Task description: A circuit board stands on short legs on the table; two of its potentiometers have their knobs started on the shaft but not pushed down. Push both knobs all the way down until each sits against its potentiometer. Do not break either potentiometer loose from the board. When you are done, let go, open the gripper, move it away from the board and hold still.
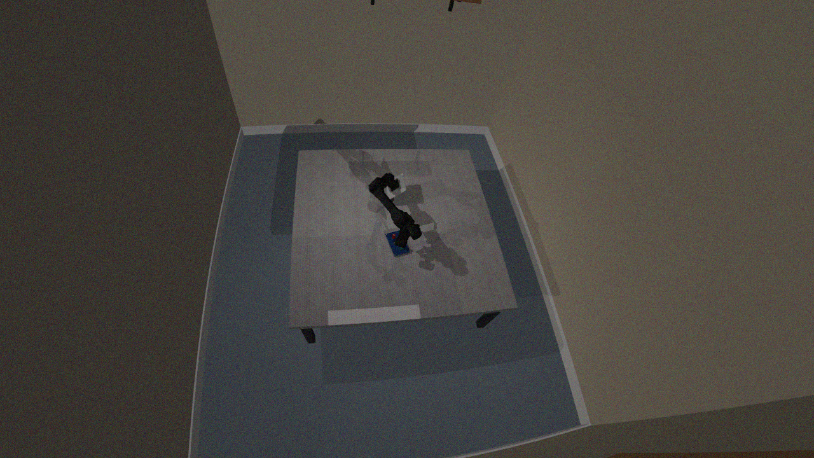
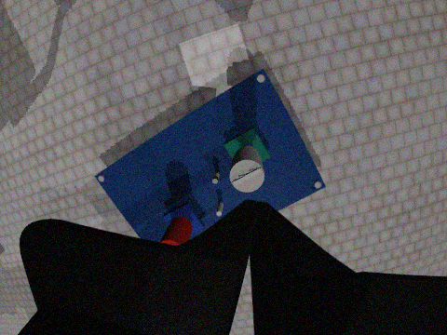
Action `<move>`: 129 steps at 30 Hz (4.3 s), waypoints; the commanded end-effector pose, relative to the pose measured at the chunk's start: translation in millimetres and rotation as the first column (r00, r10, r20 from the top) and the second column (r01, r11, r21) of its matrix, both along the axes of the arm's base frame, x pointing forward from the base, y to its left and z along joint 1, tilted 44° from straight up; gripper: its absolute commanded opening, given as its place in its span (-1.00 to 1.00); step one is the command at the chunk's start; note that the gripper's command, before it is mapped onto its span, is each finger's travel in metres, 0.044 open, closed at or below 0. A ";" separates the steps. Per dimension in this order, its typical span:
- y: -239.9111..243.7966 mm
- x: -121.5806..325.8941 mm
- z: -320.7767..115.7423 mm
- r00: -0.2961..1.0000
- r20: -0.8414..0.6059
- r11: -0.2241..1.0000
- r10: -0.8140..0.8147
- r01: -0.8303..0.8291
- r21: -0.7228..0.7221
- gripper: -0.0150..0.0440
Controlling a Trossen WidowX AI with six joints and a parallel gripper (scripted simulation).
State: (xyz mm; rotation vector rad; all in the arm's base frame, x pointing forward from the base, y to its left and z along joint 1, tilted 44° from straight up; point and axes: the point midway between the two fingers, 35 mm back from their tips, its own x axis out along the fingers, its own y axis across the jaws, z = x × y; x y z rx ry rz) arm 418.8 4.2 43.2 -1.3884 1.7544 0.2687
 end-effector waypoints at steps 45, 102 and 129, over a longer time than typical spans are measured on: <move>-3.3 -1.0 -4.9 -0.101 0.695 0.420 -0.712 0.732 0.536 -0.49; -7.7 -2.5 -10.2 -0.874 -0.313 0.022 0.371 -0.329 0.944 -0.49; -22.1 -3.0 -25.0 -0.848 -0.345 0.037 0.402 -0.361 0.932 -0.49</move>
